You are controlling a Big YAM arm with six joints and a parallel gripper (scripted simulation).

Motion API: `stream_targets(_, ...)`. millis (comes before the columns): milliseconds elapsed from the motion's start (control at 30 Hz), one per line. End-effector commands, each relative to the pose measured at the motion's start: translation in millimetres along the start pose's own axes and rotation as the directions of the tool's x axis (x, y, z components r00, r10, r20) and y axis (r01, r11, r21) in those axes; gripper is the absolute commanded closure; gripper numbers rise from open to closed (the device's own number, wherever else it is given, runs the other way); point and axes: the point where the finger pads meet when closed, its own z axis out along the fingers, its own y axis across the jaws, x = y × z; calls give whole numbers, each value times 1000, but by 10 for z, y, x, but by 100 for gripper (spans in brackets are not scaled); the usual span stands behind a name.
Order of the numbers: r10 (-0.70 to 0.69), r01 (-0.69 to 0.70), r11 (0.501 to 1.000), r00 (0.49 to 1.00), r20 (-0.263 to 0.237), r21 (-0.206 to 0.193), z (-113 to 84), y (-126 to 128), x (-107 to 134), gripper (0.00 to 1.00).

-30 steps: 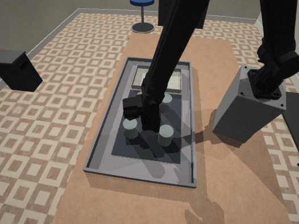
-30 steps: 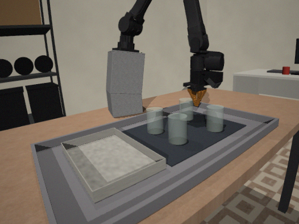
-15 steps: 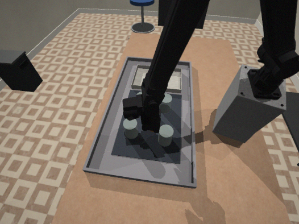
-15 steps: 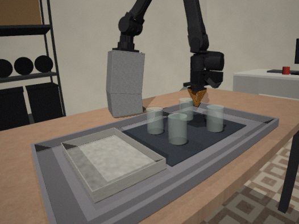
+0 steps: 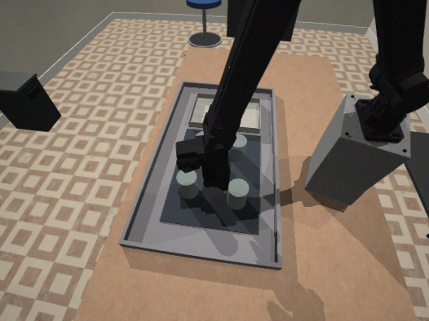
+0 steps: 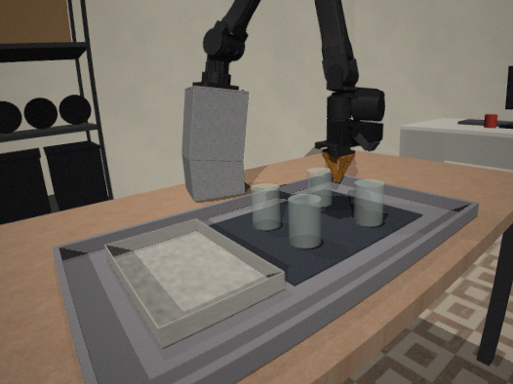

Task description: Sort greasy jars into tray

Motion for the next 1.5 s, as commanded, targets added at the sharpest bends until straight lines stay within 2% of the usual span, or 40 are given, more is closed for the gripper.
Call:
stream_targets(0,-6,7,1000,1000,31,-6,-69,80,-84,100)
stream_targets(1467,-6,7,1000,1000,31,-6,-67,80,-30,100)
